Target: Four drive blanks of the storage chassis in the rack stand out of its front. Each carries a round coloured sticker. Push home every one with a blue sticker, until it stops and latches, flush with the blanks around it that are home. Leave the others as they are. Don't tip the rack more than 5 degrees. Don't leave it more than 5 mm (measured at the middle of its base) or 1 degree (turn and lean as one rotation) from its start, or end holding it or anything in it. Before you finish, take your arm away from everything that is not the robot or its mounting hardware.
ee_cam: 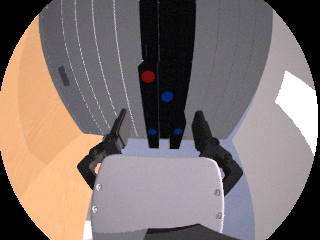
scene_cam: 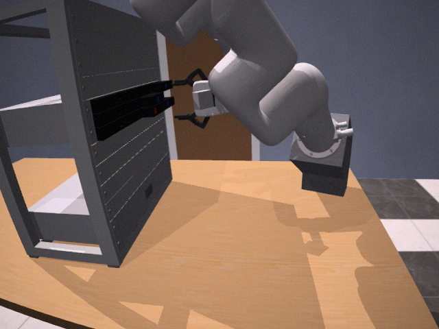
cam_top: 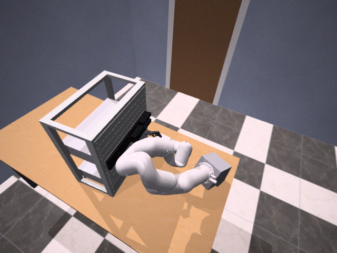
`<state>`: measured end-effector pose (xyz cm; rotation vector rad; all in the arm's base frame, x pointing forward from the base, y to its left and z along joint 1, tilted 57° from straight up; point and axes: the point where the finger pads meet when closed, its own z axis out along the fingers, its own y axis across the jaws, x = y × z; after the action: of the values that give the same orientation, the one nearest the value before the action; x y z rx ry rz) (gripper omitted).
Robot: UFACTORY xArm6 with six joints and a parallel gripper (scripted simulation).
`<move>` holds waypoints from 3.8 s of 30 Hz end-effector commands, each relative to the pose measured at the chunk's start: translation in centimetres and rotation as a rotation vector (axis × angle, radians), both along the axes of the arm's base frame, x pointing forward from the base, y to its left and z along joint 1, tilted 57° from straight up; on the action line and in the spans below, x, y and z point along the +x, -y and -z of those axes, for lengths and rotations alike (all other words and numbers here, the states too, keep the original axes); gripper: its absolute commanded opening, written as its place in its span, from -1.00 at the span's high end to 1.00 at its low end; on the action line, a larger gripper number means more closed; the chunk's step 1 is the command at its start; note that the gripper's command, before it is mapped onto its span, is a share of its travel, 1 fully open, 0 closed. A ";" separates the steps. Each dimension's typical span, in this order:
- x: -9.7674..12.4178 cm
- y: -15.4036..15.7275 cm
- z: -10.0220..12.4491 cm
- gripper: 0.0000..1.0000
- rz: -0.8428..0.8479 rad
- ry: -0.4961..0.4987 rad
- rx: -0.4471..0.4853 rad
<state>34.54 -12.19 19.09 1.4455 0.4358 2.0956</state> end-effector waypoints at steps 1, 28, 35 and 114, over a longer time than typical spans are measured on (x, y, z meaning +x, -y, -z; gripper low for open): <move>0.1 0.1 -0.1 -1.00 0.002 0.000 -0.001; 0.1 0.1 -0.1 -1.00 0.002 0.000 -0.001; 0.1 0.1 -0.1 -1.00 0.002 0.000 -0.001; 1.4 6.4 5.7 -1.00 0.002 0.000 -0.001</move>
<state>35.89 -18.49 13.35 1.4479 0.4352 2.0946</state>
